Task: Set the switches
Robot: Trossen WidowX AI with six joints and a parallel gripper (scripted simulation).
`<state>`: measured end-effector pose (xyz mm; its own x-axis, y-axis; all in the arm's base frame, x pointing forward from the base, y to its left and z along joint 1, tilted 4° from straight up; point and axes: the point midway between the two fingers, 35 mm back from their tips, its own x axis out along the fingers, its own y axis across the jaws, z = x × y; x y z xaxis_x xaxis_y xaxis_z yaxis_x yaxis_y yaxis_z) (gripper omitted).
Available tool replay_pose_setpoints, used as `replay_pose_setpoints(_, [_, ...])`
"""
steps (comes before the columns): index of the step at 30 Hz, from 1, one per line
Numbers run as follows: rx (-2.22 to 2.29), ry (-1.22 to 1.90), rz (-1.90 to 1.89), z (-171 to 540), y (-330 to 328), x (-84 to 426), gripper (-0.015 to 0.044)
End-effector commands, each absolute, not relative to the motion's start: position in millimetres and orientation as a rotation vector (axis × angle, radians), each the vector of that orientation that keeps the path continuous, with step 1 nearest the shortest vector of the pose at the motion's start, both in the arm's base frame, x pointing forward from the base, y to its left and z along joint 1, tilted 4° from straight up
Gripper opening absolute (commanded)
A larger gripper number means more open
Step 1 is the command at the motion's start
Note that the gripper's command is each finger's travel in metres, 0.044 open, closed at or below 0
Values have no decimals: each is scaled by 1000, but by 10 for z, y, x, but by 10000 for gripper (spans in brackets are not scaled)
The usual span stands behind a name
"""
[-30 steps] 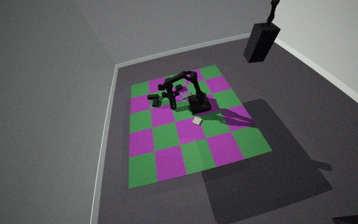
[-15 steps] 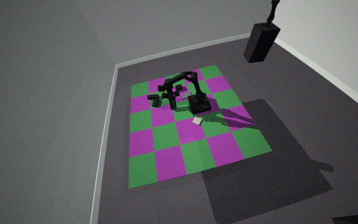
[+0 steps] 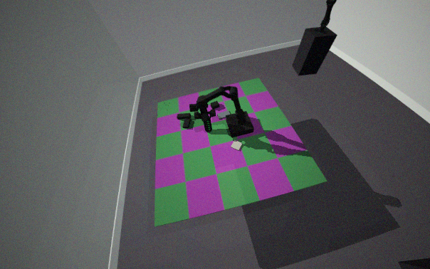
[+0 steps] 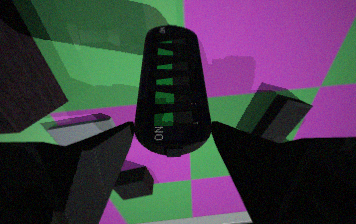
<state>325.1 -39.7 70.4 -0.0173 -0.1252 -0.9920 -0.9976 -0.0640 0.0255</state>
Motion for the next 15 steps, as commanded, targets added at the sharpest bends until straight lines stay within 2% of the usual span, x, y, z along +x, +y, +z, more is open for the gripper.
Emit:
replay_pose_setpoints(1, [-1344,1283,1211,721,-325,3249,335])
replay_pose_setpoints(15, [-1366,1302,1196,752,-207,3242,335])
